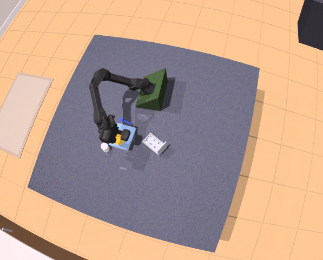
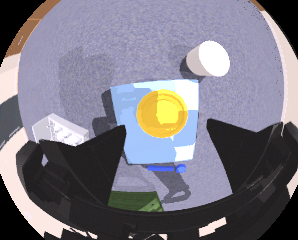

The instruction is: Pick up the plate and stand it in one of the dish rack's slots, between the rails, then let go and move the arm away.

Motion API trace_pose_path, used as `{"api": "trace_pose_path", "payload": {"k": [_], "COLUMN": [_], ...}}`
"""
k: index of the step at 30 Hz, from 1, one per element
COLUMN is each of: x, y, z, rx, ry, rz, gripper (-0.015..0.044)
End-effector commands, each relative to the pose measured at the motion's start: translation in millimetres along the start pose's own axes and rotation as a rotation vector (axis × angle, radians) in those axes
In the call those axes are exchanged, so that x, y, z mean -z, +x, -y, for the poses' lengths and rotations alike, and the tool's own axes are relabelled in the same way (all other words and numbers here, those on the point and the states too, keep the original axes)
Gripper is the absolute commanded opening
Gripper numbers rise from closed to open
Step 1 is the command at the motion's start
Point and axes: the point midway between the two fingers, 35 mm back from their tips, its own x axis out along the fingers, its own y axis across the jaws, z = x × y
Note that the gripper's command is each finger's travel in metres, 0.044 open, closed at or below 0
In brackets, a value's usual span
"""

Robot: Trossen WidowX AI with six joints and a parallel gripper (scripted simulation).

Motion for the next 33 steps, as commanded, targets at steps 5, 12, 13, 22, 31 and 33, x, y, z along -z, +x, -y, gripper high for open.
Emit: {"api": "trace_pose_path", "payload": {"k": [5, 12, 13, 22, 31, 33], "x": [5, 5, 5, 5, 6, 6], "y": [5, 16, 18, 32, 46, 50], "z": [0, -1, -1, -1, -2, -2], "rx": [-0.011, -0.011, -0.011, -0.011, -0.01, -0.009], "ry": [0.022, 0.022, 0.022, 0.022, 0.022, 0.022], "rz": [-0.011, -0.011, -0.011, -0.011, -0.011, -0.011], "gripper": [0.04, 0.04, 0.04, 0.04, 0.04, 0.04]}}
